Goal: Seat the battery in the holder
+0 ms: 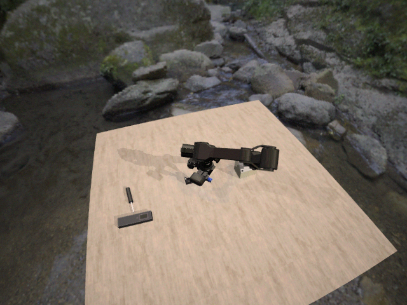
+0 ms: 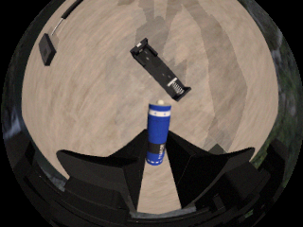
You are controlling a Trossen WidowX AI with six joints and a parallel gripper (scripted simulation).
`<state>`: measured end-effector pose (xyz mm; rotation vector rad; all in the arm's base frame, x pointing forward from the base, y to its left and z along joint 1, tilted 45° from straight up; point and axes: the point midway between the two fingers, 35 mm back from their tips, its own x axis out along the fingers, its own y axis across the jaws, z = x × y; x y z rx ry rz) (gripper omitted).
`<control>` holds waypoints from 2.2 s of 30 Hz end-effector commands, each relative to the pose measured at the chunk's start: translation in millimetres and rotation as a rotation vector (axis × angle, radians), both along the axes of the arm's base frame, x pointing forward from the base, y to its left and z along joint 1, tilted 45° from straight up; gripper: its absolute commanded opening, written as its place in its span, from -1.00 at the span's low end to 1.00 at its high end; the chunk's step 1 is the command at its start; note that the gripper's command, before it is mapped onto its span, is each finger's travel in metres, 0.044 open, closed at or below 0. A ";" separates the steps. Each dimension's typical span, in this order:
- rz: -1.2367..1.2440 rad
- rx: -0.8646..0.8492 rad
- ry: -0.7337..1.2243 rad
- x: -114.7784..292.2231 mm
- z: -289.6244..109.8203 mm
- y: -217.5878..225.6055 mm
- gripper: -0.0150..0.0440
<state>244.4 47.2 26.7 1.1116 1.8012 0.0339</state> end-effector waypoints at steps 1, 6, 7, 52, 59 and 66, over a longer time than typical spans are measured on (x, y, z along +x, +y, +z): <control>0.108 0.011 -0.107 12.7 -4.8 -8.1 -0.27; 0.266 0.033 -0.261 27.3 -13.0 -18.6 -0.27; 0.298 0.037 -0.291 30.1 -14.8 -20.8 -0.27; 0.420 -0.026 -0.754 54.3 -62.4 -13.4 -0.27; 0.396 -0.043 -0.776 53.7 -66.6 -12.1 -0.27; 0.369 -0.061 -0.801 52.6 -70.3 -10.8 -0.27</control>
